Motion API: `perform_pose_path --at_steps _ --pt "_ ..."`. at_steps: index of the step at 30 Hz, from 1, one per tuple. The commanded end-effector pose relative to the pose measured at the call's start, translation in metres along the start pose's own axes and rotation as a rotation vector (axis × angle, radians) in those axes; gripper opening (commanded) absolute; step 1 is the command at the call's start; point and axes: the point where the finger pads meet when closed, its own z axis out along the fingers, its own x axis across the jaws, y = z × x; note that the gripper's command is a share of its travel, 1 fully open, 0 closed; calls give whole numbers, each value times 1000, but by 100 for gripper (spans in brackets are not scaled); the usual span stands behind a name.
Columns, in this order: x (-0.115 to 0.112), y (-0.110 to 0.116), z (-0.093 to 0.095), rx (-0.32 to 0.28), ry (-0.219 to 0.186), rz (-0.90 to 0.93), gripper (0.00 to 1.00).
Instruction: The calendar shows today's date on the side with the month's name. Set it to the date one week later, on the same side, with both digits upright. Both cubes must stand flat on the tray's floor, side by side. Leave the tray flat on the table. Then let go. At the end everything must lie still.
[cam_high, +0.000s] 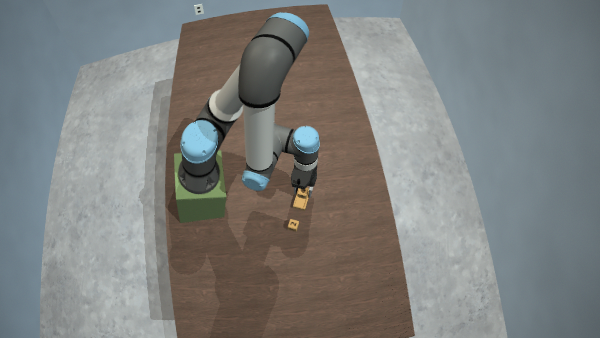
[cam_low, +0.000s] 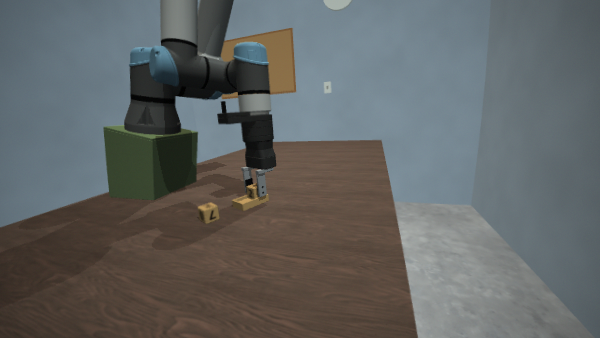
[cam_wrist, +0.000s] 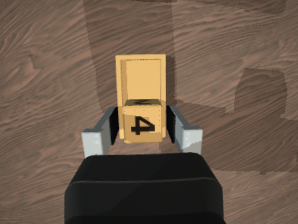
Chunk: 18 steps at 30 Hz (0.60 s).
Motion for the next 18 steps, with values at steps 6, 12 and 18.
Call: perform_pose_path --at_steps 6,12,18 --pt "0 0 -5 0 -1 0 90" --pt "0 0 -11 0 -1 0 90" --pt "0 0 -24 0 -1 0 90"
